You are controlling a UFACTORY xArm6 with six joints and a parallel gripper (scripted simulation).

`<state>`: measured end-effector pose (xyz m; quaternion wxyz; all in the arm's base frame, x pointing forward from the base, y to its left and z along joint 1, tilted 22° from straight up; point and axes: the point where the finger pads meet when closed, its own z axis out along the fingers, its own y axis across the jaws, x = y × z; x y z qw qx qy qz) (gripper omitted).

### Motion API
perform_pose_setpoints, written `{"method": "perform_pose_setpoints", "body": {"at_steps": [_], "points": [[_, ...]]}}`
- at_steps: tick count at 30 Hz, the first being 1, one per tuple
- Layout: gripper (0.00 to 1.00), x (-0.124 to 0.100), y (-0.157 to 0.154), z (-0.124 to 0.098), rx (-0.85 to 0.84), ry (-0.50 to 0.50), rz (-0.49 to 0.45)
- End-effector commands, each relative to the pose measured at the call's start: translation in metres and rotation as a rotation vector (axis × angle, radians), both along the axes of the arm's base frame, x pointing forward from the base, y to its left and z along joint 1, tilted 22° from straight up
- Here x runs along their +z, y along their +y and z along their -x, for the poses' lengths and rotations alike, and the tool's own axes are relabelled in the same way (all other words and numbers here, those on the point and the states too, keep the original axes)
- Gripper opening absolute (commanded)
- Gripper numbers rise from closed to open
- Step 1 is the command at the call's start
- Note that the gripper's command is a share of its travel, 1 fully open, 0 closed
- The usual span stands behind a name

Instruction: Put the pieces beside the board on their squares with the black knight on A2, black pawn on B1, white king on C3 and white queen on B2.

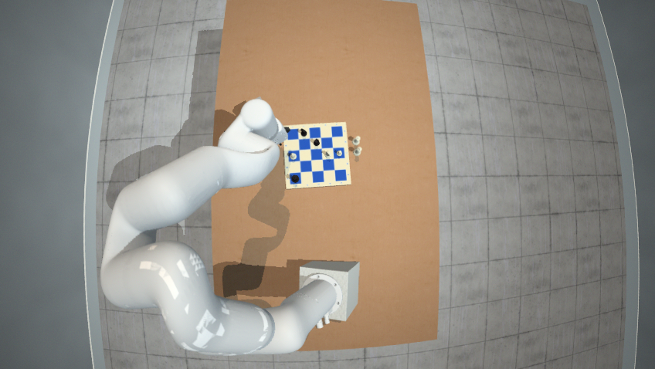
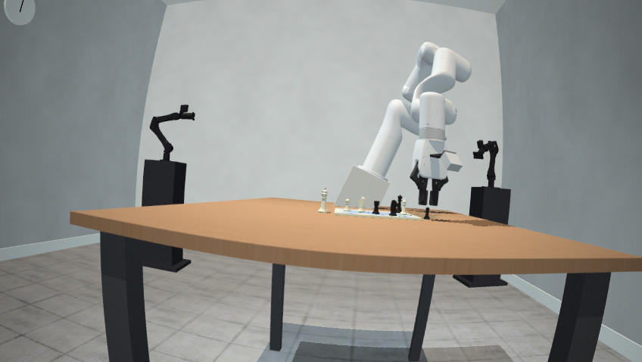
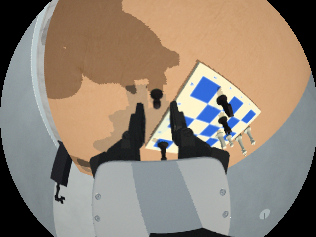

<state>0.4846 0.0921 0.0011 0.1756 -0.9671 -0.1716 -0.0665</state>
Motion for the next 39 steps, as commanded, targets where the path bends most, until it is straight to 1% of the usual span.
{"method": "perform_pose_setpoints", "body": {"at_steps": [1, 10, 29, 39], "points": [[0.34, 0.001, 0.0, -0.001, -0.001, -0.004, 0.0], [0.34, -0.001, 0.001, -0.002, -0.001, -0.004, 0.0], [0.34, -0.027, 0.011, -0.004, -0.001, -0.004, 0.0], [0.34, -0.029, 0.012, -0.004, -0.001, -0.004, 0.0]]}}
